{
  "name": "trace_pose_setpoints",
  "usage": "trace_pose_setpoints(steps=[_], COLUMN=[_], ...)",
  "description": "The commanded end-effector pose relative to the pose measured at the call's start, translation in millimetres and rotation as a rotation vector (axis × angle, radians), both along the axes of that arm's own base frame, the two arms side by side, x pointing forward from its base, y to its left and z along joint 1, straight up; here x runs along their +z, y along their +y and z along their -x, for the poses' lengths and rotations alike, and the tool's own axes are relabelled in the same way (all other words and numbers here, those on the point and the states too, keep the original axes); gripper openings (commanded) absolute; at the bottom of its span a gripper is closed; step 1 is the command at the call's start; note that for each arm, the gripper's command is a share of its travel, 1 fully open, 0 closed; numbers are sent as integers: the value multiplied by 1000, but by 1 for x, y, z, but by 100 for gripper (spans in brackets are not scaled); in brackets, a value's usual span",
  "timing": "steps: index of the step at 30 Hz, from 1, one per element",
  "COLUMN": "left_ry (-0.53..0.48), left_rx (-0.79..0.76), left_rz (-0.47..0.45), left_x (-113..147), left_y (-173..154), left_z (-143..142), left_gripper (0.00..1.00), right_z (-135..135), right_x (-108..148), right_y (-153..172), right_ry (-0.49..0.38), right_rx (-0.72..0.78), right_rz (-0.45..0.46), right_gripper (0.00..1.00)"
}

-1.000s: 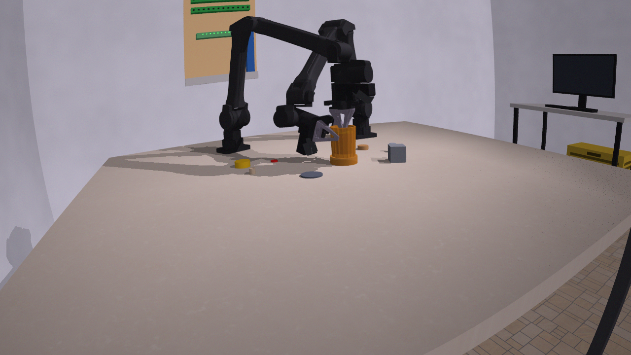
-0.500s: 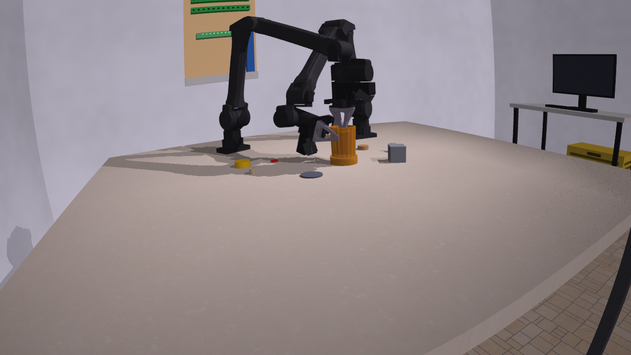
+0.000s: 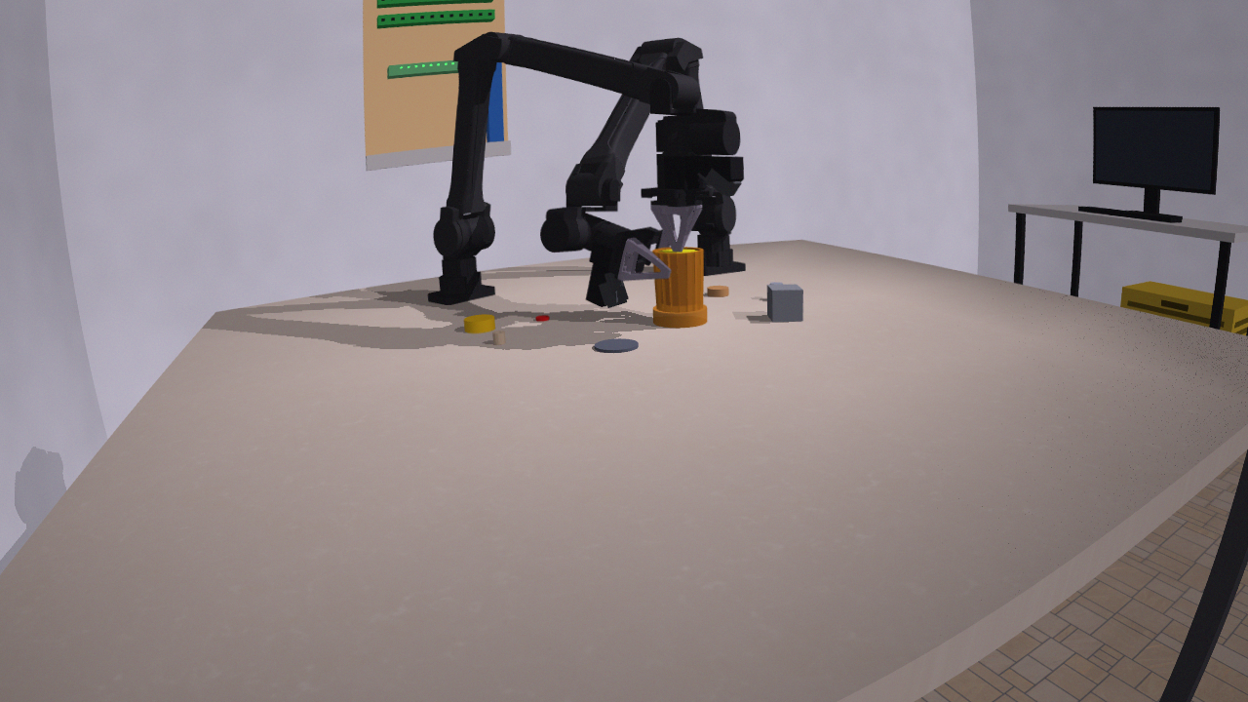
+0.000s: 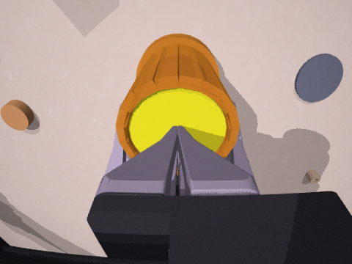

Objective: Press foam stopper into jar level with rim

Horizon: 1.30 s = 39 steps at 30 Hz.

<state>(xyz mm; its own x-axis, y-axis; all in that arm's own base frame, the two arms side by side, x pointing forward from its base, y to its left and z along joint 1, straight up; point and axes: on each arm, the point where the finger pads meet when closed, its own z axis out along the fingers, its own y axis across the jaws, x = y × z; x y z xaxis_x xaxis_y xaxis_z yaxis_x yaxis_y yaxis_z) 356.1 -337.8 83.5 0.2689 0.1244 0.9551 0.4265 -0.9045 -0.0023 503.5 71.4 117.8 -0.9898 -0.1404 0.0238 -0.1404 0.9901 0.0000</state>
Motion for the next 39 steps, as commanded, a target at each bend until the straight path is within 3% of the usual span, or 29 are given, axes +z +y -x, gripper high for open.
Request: trace_pose_setpoints(steps=[1,12,14,16,23,31,32,34,39], left_ry=[-14,-14,-14,-14,-14,-14,-14,-14,-14], left_rx=[6,6,6,6,6,6,6,6,6], left_rz=[17,17,17,17,17,17,17,17,17], left_x=[13,13,13,13,13,13,13,13,13], left_y=[0,0,0,0,0,0,0,0,0], left_z=[-3,-3,-3,-3,-3,-3,-3,-3,-3], left_gripper=[64,64,64,64,64,64,64,64,64], right_z=[-17,-17,-17,-19,-15,-18,-14,-17,-19], right_x=[42,68,68,53,72,71,59,75,72], right_y=[-2,-2,-2,-2,-2,-2,0,-2,-1], right_ry=[-69,-81,-81,-43,-81,-82,-63,-91,-86], right_rx=[0,-1,-1,-1,-1,-1,0,-1,-1], right_rz=[-11,-12,-12,-7,-12,-13,-10,-14,-13], right_gripper=[0,0,0,0,0,0,0,0,0])
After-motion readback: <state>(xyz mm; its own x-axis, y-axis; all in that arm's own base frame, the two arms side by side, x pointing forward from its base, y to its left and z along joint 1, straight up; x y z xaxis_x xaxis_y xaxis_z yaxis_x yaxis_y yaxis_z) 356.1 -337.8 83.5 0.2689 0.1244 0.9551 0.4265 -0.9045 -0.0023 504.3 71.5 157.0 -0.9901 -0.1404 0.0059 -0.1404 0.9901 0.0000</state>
